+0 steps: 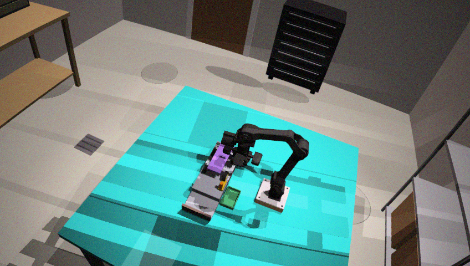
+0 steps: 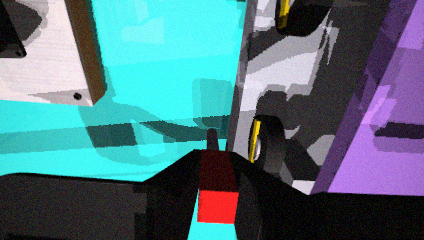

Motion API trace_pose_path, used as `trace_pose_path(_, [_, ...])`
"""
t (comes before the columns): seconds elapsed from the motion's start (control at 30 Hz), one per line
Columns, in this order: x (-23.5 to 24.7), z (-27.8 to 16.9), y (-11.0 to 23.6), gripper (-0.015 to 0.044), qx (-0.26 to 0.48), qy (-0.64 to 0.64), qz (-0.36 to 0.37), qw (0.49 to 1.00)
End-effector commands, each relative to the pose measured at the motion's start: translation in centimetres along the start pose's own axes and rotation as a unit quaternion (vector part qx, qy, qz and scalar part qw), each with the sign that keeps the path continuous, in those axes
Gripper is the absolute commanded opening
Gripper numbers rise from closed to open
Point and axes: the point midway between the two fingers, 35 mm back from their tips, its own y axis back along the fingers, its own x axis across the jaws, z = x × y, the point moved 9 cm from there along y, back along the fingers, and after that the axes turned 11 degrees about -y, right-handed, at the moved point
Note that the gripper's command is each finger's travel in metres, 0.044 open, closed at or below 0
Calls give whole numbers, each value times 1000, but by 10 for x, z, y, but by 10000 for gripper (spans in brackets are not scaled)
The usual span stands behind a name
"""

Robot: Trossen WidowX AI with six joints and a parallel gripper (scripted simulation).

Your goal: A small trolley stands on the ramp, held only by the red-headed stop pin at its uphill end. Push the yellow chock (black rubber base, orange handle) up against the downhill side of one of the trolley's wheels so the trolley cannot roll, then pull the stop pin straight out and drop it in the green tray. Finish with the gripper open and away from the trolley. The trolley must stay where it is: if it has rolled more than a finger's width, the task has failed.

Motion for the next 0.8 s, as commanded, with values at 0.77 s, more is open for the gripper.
trace_pose_path(0.77, [21,96,17,0,0,0,4,1000])
